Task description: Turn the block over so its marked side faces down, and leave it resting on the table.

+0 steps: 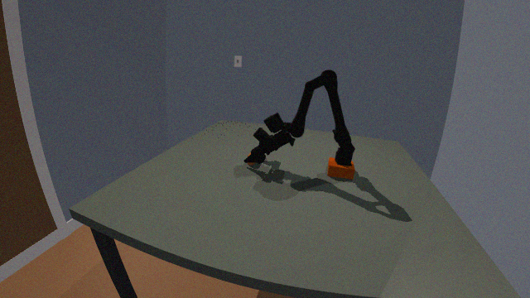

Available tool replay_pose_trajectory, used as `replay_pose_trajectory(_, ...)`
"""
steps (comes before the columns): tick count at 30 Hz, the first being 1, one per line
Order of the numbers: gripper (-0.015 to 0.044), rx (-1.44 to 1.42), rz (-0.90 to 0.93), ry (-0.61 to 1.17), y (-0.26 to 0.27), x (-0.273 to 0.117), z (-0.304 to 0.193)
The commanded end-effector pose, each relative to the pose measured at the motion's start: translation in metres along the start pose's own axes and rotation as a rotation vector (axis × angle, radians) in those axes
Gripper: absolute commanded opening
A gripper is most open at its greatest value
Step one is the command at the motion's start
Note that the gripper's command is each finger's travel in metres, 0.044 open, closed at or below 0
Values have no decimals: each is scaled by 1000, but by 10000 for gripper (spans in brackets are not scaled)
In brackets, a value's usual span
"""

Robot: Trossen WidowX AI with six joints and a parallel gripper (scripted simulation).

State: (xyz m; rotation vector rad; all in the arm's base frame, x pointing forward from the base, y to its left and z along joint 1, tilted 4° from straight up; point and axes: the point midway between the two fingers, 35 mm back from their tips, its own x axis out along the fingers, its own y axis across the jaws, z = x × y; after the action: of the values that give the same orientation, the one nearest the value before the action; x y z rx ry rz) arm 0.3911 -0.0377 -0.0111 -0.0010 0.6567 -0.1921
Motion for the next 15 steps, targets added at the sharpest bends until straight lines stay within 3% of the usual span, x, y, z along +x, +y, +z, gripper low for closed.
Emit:
replay_pose_trajectory(1, 440, 22, 11, 212, -2, -50, 42)
replay_pose_trajectory(6, 440, 17, 7, 303, -4, -68, 37)
replay_pose_trajectory(15, 440, 17, 6, 306, -4, -69, 37)
